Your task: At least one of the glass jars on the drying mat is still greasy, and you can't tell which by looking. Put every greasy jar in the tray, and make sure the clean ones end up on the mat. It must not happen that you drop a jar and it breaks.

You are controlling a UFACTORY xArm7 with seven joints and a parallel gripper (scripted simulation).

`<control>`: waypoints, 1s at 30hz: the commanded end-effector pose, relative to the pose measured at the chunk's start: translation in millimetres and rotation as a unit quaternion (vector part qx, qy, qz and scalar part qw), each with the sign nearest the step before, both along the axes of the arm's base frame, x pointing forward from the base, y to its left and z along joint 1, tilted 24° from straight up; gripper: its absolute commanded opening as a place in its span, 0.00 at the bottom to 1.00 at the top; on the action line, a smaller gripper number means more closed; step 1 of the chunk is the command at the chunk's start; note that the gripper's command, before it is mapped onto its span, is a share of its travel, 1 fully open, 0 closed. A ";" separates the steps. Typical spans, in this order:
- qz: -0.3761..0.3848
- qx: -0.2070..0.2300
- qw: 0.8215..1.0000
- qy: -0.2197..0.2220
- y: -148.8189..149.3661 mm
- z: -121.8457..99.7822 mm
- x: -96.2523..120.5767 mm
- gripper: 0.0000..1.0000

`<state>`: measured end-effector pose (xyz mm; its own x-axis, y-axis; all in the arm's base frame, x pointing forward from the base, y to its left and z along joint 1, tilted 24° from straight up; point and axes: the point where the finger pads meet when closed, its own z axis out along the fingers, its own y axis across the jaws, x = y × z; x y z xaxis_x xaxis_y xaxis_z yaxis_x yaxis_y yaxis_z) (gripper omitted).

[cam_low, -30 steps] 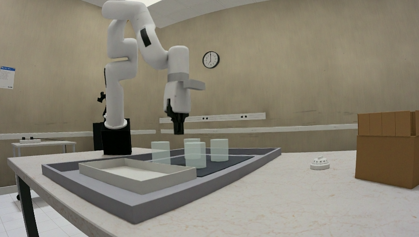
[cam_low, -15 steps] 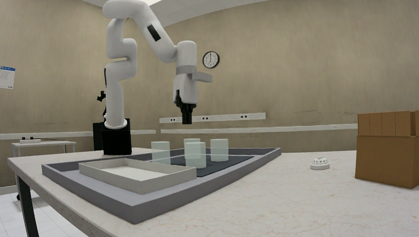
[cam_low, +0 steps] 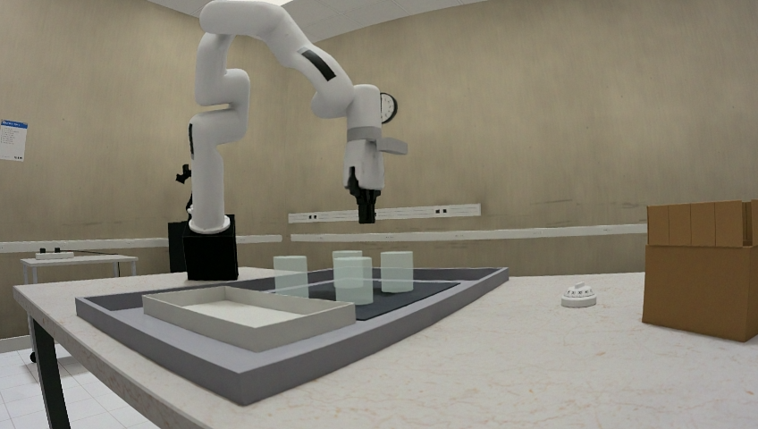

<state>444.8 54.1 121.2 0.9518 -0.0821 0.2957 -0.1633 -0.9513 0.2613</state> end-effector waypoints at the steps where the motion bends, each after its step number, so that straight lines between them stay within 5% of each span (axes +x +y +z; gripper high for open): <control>1: -0.004 -0.006 1.000 -0.001 -0.8 -13.9 7.4 0.00; 13: -0.004 -0.006 1.000 -0.001 -18.5 -66.3 22.3 0.00; 30: -0.004 -0.006 1.000 -0.001 -20.2 -70.0 25.5 0.00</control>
